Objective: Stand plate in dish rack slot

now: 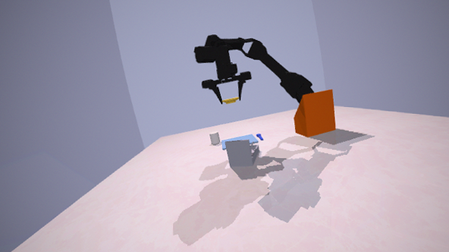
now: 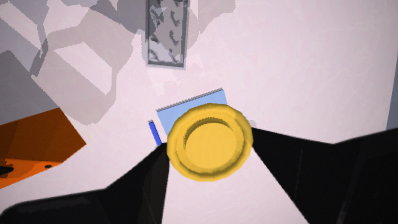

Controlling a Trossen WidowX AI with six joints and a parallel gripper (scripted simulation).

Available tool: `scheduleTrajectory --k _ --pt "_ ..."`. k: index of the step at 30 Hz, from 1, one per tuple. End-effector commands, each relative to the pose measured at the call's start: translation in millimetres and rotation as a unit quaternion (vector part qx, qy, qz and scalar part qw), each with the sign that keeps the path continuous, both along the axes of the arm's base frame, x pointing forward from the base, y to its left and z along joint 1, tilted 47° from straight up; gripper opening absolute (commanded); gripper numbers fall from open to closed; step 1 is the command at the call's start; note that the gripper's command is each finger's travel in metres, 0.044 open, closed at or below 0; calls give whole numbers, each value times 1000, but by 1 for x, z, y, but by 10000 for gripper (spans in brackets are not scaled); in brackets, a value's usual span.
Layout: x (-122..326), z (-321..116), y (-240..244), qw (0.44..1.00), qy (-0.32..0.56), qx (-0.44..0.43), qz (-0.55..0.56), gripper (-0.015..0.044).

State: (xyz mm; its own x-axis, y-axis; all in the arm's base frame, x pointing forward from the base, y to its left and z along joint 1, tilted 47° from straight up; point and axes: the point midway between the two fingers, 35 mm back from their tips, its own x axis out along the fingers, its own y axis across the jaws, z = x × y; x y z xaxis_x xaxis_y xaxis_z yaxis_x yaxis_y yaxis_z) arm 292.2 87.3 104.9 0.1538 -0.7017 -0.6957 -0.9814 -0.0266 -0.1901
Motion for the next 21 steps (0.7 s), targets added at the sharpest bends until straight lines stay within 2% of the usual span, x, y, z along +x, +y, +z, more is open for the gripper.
scheduleTrajectory --k 1,11,21 --pt "-4 -4 2 997 54 -11 52 0" --pt "-13 -12 7 969 174 -37 171 0" --pt "-22 -19 12 912 288 -63 284 0"
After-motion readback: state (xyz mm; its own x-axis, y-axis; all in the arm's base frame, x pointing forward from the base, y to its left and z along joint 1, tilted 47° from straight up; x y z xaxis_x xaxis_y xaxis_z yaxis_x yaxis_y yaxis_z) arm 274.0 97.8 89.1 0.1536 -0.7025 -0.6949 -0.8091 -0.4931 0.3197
